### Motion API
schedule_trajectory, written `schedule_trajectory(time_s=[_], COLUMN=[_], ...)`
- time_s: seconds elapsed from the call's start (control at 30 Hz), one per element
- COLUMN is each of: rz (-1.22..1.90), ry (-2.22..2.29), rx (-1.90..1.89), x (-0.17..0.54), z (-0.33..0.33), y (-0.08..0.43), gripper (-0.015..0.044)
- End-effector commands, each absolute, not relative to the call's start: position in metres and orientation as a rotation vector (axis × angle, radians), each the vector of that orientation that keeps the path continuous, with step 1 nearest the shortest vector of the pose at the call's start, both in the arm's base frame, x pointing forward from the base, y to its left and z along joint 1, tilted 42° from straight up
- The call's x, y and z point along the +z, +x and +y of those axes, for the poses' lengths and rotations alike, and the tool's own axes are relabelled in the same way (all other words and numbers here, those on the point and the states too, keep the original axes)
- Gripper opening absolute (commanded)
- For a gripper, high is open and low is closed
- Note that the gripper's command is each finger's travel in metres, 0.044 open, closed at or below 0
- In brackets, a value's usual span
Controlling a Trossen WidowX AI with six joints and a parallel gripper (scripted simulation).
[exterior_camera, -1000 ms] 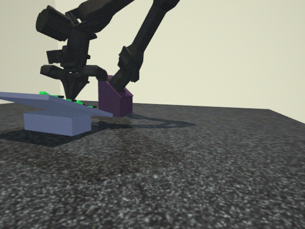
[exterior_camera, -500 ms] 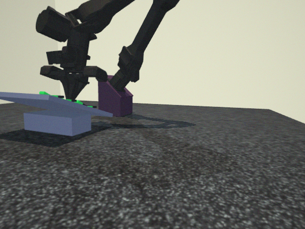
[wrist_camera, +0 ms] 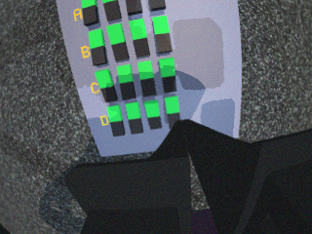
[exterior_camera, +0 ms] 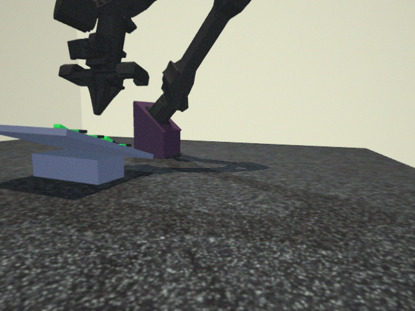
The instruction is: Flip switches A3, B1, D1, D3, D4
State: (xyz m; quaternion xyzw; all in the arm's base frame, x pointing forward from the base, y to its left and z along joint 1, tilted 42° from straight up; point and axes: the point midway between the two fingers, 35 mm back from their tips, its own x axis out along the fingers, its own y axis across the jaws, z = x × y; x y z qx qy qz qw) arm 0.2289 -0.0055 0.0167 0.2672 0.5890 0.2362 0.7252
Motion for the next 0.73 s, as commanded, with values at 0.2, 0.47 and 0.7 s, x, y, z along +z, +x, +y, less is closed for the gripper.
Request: schedule_trajectory(time_s=[0.2, 0.47, 0.7], rz=[1.298, 1.298, 1.298], ry=[0.583, 0.583, 0.583], rx=[0.529, 0.529, 0.529], x=[0.059, 0.06, 0.06], z=[0.003, 0.004, 0.004], y=[0.271, 0.272, 0.272], gripper=[0.0, 0.0, 0.0])
